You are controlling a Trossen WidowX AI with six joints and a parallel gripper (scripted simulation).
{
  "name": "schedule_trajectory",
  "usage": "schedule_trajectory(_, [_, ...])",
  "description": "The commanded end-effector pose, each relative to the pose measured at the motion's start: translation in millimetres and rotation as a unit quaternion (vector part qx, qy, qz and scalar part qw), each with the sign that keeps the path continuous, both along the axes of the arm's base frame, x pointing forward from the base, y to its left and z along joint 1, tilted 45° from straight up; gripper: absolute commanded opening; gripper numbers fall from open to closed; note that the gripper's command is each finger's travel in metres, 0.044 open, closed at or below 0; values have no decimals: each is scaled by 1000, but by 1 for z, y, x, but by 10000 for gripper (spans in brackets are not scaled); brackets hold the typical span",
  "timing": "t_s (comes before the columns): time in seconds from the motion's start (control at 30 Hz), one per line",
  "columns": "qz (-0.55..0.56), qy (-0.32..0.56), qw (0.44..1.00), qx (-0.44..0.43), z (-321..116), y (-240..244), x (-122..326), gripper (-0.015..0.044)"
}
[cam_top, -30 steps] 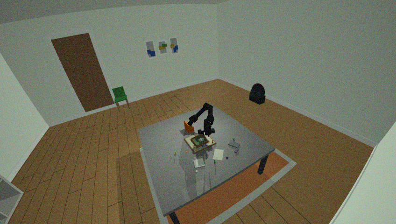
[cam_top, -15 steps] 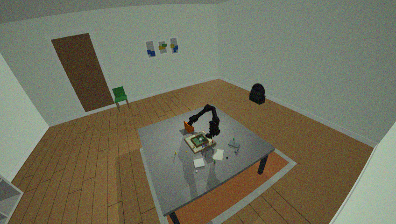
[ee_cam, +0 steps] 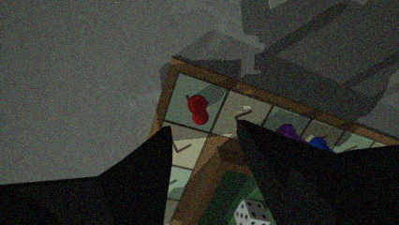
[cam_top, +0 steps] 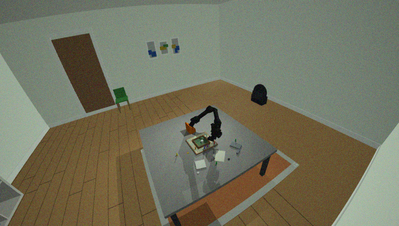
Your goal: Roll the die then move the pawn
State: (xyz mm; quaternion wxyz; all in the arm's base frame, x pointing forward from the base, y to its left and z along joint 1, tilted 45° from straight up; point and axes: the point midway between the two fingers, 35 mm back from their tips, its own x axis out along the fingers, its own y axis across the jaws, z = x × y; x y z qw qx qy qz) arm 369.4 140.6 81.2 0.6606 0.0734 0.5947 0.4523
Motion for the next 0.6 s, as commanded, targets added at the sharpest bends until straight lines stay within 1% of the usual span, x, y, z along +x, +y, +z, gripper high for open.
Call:
schedule_trajectory(0.0, [-1, 4, 1000, 2, -6, 6, -2, 200])
schedule_trajectory(0.57, [-1, 4, 1000, 3, -25, 25, -5, 200])
